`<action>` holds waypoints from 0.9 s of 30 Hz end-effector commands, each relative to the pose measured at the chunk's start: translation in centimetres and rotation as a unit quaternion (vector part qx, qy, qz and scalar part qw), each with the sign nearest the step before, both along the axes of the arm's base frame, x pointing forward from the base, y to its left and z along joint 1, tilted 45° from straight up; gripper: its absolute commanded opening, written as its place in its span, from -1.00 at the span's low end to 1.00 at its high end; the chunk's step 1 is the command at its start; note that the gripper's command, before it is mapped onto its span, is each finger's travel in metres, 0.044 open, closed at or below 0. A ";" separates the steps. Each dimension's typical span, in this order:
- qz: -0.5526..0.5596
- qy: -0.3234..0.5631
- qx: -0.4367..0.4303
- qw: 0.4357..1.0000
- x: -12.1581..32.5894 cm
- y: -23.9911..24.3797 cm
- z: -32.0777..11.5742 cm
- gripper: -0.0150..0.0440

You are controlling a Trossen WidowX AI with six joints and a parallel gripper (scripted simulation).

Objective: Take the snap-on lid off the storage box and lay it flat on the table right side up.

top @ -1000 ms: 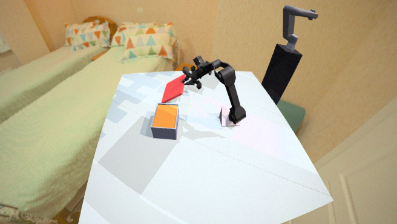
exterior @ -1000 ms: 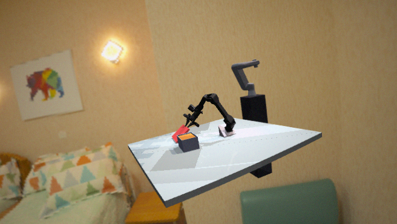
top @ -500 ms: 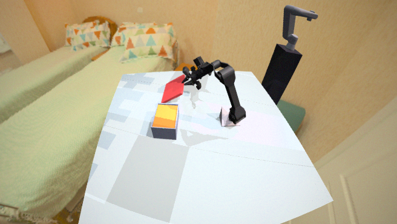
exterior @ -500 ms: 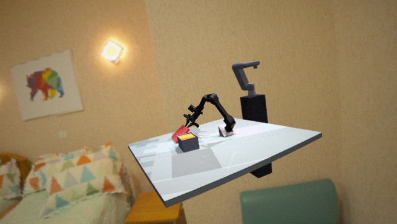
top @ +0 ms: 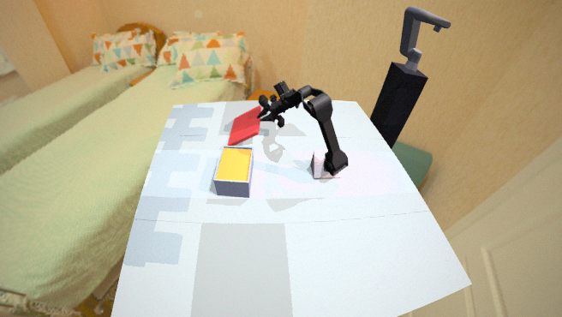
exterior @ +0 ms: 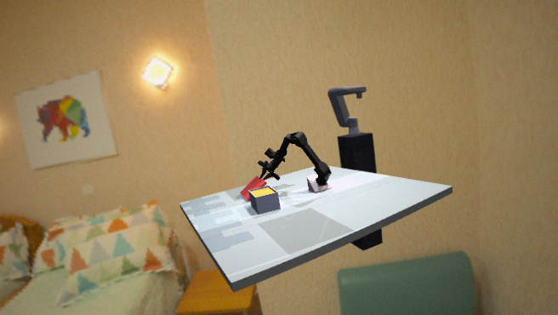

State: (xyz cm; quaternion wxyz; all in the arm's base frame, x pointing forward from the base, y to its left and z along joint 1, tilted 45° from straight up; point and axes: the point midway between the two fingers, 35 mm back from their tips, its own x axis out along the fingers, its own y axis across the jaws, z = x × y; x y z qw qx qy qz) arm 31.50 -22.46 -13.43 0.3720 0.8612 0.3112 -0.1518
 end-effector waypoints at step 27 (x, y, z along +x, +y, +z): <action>0.008 0.009 0.008 1.000 -0.2 2.8 -2.3 -0.49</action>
